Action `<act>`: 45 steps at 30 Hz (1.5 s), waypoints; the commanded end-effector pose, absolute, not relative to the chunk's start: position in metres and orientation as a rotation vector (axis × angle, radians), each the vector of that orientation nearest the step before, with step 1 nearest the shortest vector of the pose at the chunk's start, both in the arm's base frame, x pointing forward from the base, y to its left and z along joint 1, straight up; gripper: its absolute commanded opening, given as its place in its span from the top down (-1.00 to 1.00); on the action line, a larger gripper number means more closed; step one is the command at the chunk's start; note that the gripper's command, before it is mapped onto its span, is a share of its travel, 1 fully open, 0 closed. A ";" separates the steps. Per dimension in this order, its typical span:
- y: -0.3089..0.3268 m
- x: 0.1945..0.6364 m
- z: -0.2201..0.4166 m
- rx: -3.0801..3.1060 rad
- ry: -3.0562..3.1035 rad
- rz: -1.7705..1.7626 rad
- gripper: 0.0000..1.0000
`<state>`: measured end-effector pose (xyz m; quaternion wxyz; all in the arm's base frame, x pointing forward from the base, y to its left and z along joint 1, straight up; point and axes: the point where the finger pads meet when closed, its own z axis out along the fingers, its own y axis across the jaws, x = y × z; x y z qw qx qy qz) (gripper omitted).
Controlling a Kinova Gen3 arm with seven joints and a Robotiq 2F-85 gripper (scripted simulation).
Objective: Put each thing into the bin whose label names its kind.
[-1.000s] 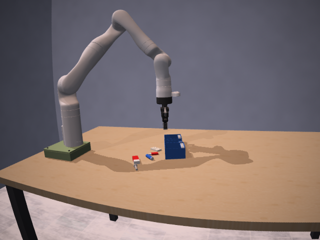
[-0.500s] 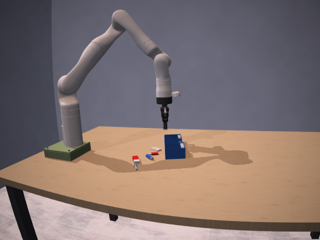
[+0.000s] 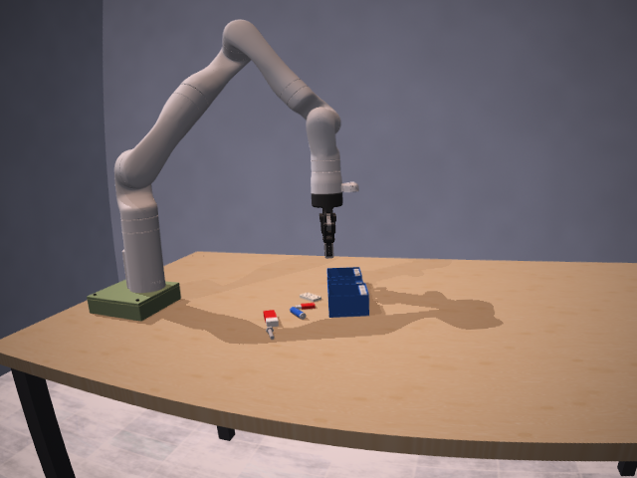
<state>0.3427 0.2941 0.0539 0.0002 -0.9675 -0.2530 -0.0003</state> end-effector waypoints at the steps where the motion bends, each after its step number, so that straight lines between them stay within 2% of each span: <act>1: 0.294 0.343 0.055 -3.038 -0.794 -0.003 0.82; 15: 0.294 0.343 0.071 -3.038 -0.795 -0.003 0.82; 28: 0.294 0.343 0.179 -3.038 -0.795 -0.003 0.82; 39: 0.294 0.343 0.179 -3.038 -0.795 -0.003 0.82; 40: 0.287 0.344 0.175 -3.057 -0.719 -0.003 0.43; 45: 0.252 0.349 0.154 -3.122 -0.332 -0.003 0.43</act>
